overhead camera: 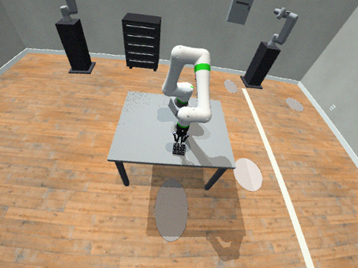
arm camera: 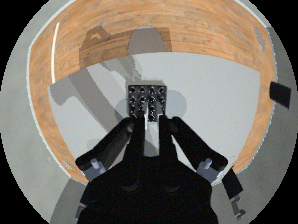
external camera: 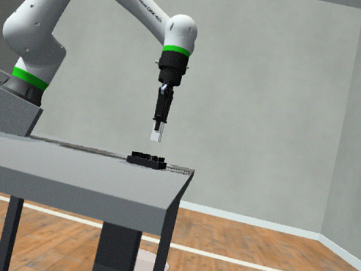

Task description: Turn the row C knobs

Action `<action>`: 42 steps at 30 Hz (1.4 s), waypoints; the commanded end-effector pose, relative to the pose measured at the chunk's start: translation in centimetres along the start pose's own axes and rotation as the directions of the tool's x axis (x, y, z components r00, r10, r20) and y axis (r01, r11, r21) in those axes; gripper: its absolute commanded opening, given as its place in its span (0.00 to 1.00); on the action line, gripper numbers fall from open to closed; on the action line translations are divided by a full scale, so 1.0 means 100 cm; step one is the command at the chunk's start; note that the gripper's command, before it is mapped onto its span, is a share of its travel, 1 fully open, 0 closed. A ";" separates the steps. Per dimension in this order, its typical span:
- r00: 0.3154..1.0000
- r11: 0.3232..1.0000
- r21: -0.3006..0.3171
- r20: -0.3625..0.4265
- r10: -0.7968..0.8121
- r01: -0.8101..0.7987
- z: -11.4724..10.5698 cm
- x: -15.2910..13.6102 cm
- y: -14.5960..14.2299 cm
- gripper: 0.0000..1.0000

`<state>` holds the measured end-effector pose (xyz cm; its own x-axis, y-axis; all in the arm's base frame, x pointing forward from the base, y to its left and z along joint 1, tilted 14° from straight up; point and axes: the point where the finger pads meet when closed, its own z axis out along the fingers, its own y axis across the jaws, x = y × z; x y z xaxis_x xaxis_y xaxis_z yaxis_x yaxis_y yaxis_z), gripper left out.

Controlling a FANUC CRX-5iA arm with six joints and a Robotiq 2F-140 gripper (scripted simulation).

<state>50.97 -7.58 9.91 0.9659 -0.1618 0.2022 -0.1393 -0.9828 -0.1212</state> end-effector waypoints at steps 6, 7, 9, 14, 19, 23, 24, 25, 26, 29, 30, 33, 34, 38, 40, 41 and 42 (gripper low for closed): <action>1.000 1.000 0.000 0.000 0.000 0.000 0.003 0.000 0.000 0.12; 1.000 1.000 0.000 0.000 0.000 0.000 0.004 0.000 0.000 0.12; 1.000 1.000 -0.001 0.000 0.000 0.000 0.005 0.000 0.000 0.12; 1.000 1.000 -0.001 0.000 0.000 0.000 0.009 0.000 0.000 0.12; 1.000 1.000 -0.001 0.000 0.000 0.000 0.014 0.000 0.000 0.12; 1.000 1.000 -0.001 0.000 0.000 0.000 0.019 0.000 -0.001 0.12; 1.000 1.000 -0.001 0.000 0.000 0.000 0.021 0.000 -0.001 0.12; 1.000 1.000 -0.001 0.000 0.000 0.000 0.022 0.000 -0.001 0.12; 1.000 1.000 -0.001 0.000 0.000 0.000 0.024 0.000 -0.001 0.12; 1.000 1.000 -0.001 0.000 0.000 0.000 0.028 0.000 -0.001 0.12; 1.000 1.000 -0.001 0.000 0.000 0.000 0.029 0.000 -0.001 0.12; 1.000 1.000 -0.001 0.000 0.000 0.000 0.030 0.000 -0.001 0.12; 1.000 1.000 -0.001 0.000 0.000 0.000 0.031 0.000 -0.001 0.12; 1.000 1.000 -0.001 0.000 0.000 0.000 0.036 0.000 -0.001 0.12; 1.000 1.000 -0.001 0.000 0.000 0.000 0.038 0.000 -0.001 0.12; 1.000 1.000 -0.001 0.000 0.000 0.000 0.038 0.000 -0.001 0.12; 1.000 1.000 -0.001 0.000 0.000 0.000 0.039 0.000 -0.001 0.12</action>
<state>51.80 -7.14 6.20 0.9658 -0.1622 0.2021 -0.1398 -0.9828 -0.1209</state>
